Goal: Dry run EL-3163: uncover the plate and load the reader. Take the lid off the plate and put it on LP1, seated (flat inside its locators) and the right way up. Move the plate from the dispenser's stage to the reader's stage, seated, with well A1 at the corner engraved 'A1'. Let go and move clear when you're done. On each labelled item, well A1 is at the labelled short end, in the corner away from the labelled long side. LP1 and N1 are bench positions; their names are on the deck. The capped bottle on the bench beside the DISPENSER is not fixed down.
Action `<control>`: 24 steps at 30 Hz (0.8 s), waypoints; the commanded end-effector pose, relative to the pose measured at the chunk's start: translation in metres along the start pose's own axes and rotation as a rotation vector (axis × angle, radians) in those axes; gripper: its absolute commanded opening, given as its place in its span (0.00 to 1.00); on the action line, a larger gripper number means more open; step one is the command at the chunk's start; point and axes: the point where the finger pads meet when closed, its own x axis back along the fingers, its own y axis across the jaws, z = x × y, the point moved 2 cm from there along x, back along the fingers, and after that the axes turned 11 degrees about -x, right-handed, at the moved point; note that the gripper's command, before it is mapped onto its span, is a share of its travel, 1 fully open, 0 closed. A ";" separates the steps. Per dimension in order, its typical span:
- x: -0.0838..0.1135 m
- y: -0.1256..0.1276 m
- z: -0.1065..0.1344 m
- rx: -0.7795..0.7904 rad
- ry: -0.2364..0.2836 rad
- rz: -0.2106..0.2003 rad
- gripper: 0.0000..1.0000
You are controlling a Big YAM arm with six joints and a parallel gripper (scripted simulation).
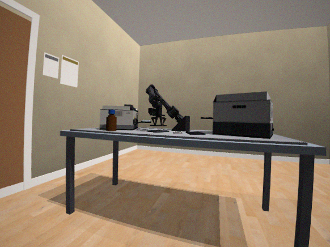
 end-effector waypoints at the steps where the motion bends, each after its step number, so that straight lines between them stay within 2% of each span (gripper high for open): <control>1: 0.003 0.006 -0.013 -0.010 -0.015 -0.010 0.85; 8: 0.000 0.000 -0.018 -0.029 -0.019 -0.012 0.85; 14: -0.011 -0.002 -0.005 -0.009 0.001 0.002 0.85; 24: -0.012 0.000 -0.004 -0.005 0.003 0.004 0.85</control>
